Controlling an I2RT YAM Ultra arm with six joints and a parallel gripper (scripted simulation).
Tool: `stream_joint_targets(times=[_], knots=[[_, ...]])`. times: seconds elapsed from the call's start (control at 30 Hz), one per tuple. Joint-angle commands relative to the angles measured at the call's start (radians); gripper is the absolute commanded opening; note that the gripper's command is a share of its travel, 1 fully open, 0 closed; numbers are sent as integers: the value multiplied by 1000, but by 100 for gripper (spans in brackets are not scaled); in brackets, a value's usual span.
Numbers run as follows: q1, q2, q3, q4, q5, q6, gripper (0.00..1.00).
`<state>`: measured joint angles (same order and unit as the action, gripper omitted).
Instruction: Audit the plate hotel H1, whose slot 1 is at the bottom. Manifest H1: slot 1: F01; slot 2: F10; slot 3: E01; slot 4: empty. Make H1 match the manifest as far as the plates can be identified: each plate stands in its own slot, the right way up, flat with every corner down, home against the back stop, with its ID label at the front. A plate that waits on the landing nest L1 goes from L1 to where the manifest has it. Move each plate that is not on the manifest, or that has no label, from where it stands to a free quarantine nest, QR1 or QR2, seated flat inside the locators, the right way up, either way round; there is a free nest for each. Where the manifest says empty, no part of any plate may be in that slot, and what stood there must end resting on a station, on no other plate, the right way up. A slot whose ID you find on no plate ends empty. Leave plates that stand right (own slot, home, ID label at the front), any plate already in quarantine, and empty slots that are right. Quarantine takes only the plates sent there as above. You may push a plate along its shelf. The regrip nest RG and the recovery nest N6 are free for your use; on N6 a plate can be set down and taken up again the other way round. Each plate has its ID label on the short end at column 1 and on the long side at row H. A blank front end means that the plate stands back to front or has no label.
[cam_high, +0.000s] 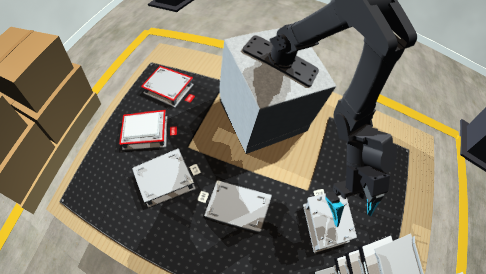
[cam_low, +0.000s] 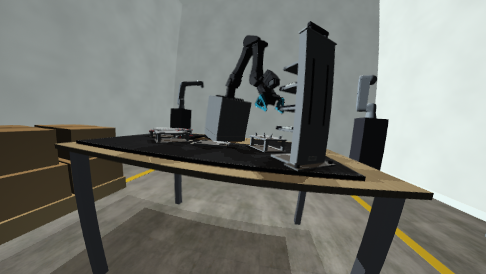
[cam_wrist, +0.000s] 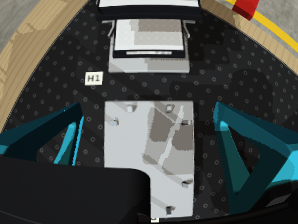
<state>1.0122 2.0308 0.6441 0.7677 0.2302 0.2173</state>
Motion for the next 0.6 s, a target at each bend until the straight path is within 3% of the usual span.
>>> stream_joint_targets(times=[0.0, 0.57], knots=[[-6, -5, 18, -8, -1, -5, 100], [-25, 19, 100, -63, -17, -17, 100]])
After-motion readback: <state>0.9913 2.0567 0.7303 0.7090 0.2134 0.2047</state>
